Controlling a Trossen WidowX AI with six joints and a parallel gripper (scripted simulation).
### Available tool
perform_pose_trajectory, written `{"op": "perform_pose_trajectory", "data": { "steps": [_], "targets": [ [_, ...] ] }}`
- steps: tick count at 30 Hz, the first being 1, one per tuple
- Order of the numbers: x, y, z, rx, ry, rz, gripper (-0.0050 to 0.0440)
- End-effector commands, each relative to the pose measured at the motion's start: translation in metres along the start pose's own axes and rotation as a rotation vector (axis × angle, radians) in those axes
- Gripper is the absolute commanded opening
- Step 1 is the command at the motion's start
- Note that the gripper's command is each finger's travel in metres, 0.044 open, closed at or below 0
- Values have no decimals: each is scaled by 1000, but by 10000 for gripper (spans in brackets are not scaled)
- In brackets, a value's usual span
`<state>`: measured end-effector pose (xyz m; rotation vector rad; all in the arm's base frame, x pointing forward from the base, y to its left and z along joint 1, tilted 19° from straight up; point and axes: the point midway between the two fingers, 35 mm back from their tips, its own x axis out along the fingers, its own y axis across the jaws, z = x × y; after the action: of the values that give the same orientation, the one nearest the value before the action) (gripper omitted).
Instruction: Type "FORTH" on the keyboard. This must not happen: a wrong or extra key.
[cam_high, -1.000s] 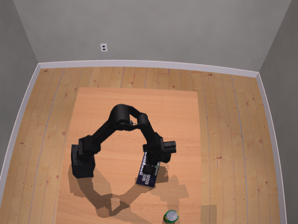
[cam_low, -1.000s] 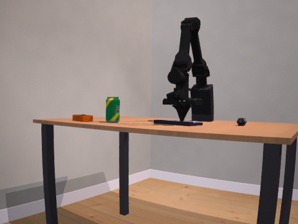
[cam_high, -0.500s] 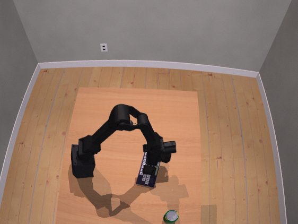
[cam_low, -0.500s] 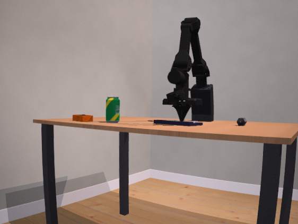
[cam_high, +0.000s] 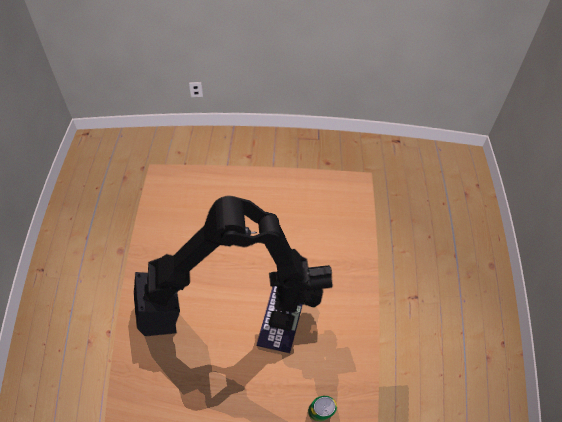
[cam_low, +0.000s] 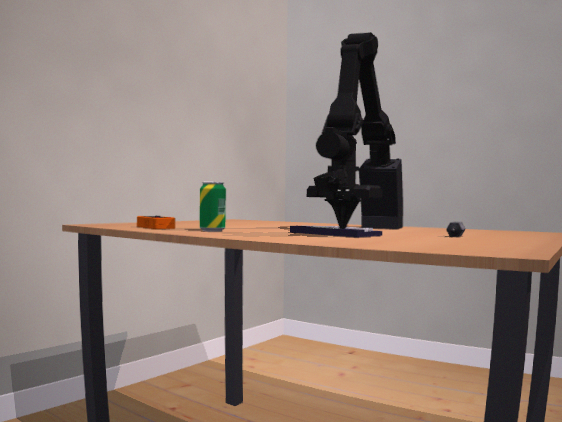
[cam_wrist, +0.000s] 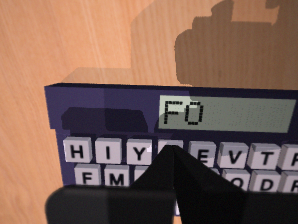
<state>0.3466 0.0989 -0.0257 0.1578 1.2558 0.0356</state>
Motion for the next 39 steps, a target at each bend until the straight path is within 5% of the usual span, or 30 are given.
{"op": "perform_pose_trajectory", "data": {
  "steps": [1,5,11,22,39],
  "targets": [
    [-15,5,9,-4,-33,13,-50],
    [-42,4,10,-5,-37,13,-50],
    [-39,-3,5,-4,-25,13,-50],
    [-40,-82,-15,-6,-25,5,-50],
    [-16,-82,-17,-3,-8,1,-50]
  ]
}}
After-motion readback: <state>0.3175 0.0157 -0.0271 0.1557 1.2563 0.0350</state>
